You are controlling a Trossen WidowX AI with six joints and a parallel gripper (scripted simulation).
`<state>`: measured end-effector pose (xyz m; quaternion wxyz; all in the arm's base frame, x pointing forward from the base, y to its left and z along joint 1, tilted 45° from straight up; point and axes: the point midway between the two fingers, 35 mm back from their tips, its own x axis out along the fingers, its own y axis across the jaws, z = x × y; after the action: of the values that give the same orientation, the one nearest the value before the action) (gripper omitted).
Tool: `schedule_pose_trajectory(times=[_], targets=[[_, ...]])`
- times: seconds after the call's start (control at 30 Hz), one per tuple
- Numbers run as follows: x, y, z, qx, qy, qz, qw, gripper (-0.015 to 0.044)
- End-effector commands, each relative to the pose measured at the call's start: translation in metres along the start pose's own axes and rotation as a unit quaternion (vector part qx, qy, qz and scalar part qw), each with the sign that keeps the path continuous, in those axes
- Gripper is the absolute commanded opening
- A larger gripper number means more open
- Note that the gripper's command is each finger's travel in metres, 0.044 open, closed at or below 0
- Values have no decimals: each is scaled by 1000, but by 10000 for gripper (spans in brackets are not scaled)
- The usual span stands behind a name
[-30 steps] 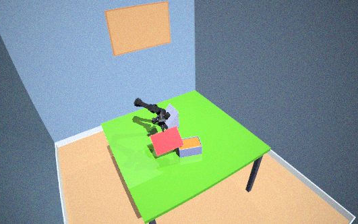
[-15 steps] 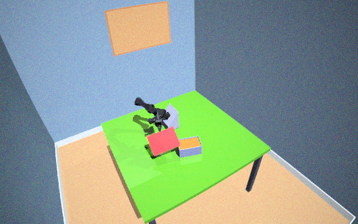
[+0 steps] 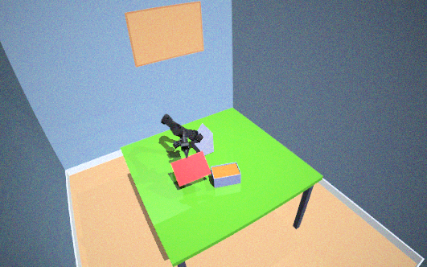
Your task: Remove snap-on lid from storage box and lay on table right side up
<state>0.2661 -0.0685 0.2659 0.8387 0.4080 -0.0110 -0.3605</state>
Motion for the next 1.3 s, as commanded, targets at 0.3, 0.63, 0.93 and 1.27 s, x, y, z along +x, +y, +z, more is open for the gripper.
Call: schedule_pose_trajectory(times=[0.3,0.63,0.93,1.27], targets=[[-4,3,30,3,0,7,1000,0],[-6,1,50,3,-1,8,1000,0],[-5,-1,51,3,-1,8,1000,0],[3,-11,47,3,-1,8,1000,0]])
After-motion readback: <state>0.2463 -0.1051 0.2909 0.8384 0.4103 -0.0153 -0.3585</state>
